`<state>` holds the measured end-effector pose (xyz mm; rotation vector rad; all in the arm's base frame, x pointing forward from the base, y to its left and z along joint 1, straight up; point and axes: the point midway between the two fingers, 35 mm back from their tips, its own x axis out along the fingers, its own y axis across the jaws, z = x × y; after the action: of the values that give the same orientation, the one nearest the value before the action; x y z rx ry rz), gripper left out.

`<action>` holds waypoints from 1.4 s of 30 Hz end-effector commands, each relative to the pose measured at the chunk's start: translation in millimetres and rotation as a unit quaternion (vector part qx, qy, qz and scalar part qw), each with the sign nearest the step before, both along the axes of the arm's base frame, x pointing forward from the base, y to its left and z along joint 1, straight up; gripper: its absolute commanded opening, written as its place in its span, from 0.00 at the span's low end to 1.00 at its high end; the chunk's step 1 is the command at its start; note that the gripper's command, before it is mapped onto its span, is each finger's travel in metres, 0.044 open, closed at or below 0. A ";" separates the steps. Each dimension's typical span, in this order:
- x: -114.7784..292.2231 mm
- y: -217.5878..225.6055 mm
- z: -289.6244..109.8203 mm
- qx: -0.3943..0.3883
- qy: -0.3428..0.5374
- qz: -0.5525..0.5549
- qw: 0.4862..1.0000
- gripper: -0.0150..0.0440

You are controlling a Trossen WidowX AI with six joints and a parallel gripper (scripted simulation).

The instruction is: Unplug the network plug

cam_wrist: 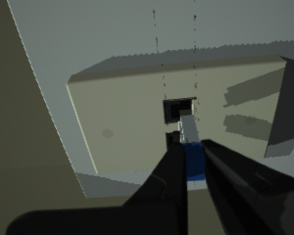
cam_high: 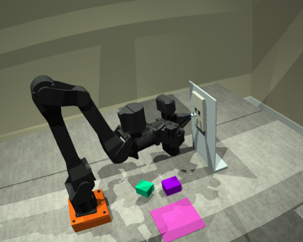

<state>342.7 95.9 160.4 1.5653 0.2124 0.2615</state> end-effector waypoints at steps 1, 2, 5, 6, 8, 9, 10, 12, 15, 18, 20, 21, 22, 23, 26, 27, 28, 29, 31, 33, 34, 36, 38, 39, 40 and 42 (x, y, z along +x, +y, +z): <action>-3.5 -0.4 -1.7 0.000 0.003 -0.001 1.000 0.25; -4.1 -0.3 -1.7 0.000 0.003 -0.001 1.000 0.25; -5.9 -0.2 -1.8 0.000 0.003 -0.001 1.000 0.25; -6.5 -0.2 -1.8 0.000 0.003 -0.001 1.000 0.25; -7.7 -0.2 -1.8 0.000 0.003 -0.001 1.000 0.25; -8.3 -0.1 -1.8 0.000 0.003 -0.001 1.000 0.25; -8.9 -0.1 -1.9 0.000 0.003 -0.001 1.000 0.25; -10.0 -0.1 -1.9 0.000 0.003 -0.001 1.000 0.25; -11.7 0.0 -2.0 0.000 0.003 -0.001 1.000 0.25; -13.3 0.1 -2.0 0.000 0.003 -0.001 1.000 0.25; -14.4 0.1 -2.1 0.000 0.003 -0.001 1.000 0.25; -14.9 0.1 -2.1 0.000 0.003 -0.001 1.000 0.25; -15.5 0.2 -2.1 0.000 0.003 -0.001 1.000 0.25; -16.0 0.2 -2.1 0.000 0.003 -0.001 1.000 0.25; -17.7 0.3 -2.2 0.000 0.003 -0.001 1.000 0.25; -18.2 0.3 -2.2 0.000 0.003 -0.001 1.000 0.25; -18.8 0.3 -2.2 0.000 0.003 -0.001 1.000 0.25; -19.3 0.4 -2.3 0.000 0.003 -0.001 1.000 0.25; -20.3 0.4 -2.3 0.000 0.003 -0.001 1.000 0.25; -21.3 0.4 -2.3 0.000 0.004 -0.001 1.000 0.25; -21.8 0.5 -2.4 0.000 0.004 -0.001 1.000 0.25; -22.8 0.5 -2.4 0.000 0.004 -0.001 1.000 0.25; -23.9 0.6 -2.4 0.000 0.004 -0.001 1.000 0.25; -24.4 0.6 -2.4 0.000 0.004 -0.001 1.000 0.25; -24.9 0.6 -2.5 0.000 0.004 -0.001 1.000 0.25; -25.9 0.7 -2.5 0.000 0.004 -0.001 1.000 0.25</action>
<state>319.5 97.0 159.7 1.5663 0.2138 0.2600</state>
